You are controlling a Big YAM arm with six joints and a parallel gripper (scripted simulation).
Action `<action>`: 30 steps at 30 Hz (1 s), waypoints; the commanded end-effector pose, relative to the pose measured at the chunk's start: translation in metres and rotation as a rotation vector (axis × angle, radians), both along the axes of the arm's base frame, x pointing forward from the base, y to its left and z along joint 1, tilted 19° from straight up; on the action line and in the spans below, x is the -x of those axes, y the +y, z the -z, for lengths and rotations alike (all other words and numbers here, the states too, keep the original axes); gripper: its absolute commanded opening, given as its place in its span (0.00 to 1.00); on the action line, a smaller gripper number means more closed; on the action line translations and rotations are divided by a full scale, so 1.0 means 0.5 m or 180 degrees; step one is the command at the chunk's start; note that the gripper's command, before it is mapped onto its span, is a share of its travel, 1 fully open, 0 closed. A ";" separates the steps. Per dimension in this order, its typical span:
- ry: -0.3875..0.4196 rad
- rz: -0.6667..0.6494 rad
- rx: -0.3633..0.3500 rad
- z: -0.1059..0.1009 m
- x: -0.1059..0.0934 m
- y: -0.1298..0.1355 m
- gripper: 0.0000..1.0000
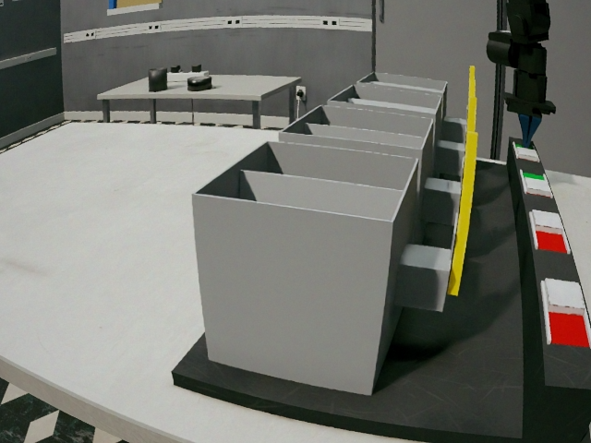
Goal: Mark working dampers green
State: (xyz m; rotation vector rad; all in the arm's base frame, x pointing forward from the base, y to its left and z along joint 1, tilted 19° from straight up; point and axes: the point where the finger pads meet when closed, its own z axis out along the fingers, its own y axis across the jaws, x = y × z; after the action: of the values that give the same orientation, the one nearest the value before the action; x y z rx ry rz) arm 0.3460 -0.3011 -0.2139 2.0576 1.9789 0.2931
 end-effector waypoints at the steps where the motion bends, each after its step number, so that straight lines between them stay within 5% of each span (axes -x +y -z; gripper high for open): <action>1: -0.0036 -0.0028 0.0023 -0.017 -0.010 0.011 0.00; 30: 0.0000 0.0003 -0.0001 -0.010 0.008 -0.013 0.00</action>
State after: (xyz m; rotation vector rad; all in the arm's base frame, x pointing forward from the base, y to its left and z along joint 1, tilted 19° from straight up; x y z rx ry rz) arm 0.3451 -0.3012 -0.2141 2.0569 1.9820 0.2926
